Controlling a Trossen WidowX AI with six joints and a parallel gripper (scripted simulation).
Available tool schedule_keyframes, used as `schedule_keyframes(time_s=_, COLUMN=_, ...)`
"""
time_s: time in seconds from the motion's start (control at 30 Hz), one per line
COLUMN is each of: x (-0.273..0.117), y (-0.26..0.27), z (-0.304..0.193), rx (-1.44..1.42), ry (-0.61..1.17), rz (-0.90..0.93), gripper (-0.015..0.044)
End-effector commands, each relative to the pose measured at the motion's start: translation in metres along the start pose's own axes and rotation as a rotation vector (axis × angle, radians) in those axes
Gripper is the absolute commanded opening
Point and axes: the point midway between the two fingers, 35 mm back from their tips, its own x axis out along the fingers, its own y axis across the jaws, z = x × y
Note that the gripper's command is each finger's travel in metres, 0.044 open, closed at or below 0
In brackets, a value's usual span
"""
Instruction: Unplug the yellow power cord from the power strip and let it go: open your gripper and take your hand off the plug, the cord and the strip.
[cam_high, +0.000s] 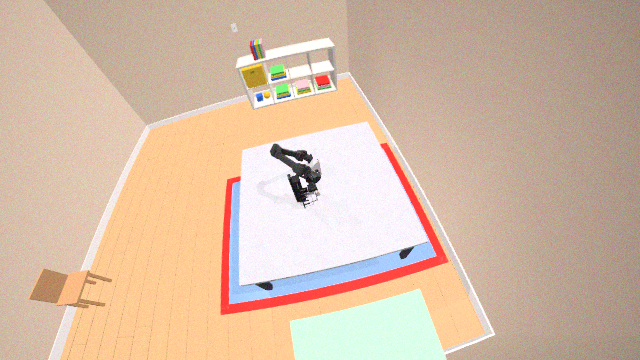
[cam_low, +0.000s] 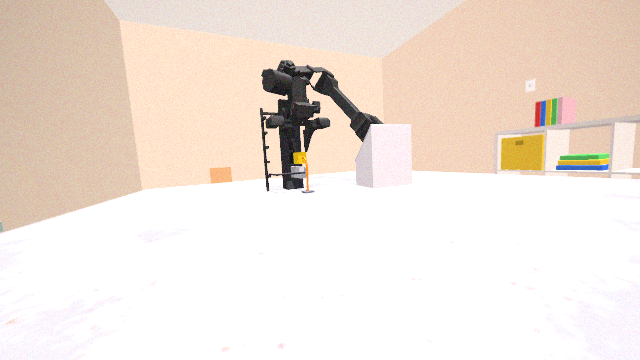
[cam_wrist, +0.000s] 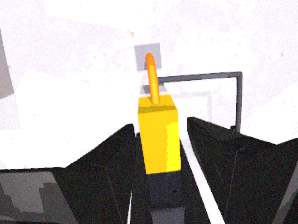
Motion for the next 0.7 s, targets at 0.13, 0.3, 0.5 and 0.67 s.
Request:
schedule_keyframes(time_s=0.13, x=0.005, y=0.001, z=-0.003, rx=-0.003, ry=0.003, rz=0.0, gripper=0.016)
schedule_keyframes(time_s=0.3, x=0.012, y=0.001, z=-0.003, rx=-0.003, ry=0.004, rz=0.0, gripper=0.016)
schedule_keyframes(time_s=0.5, x=0.01, y=0.0, z=-0.002, rx=0.002, ry=-0.001, rz=-0.002, gripper=0.0107)
schedule_keyframes(time_s=0.67, x=0.01, y=0.0, z=-0.002, rx=0.002, ry=-0.001, rz=-0.002, gripper=0.0035)
